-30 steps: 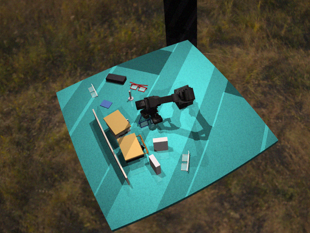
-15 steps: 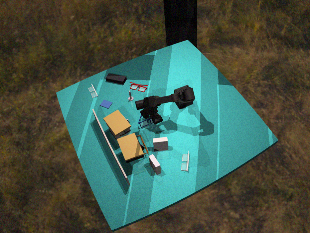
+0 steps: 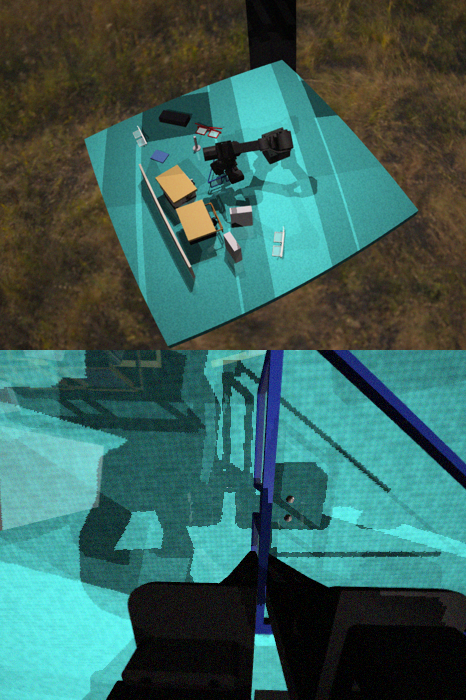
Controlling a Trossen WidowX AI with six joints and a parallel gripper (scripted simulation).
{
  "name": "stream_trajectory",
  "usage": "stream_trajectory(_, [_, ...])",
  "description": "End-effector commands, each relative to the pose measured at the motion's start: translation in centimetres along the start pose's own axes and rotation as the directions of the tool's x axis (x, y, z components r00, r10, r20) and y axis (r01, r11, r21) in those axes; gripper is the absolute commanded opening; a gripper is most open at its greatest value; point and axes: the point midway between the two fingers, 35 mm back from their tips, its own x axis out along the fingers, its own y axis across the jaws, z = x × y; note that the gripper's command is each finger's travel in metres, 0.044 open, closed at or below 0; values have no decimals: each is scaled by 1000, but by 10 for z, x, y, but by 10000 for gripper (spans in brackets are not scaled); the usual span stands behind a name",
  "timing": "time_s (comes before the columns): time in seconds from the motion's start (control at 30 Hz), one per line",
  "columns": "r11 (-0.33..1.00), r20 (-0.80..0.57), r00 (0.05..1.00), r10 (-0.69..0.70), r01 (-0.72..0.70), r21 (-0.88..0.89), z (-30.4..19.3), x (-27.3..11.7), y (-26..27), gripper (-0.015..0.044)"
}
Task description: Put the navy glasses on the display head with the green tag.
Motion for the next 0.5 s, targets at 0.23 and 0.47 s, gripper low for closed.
stream_trajectory(0.23, [1000, 7, 1000, -6, 6, -10, 3, -66, -3, 0])
stream_trajectory(0.47, [1000, 6, 1000, -2, 2, -10, -2, -82, -5, 0])
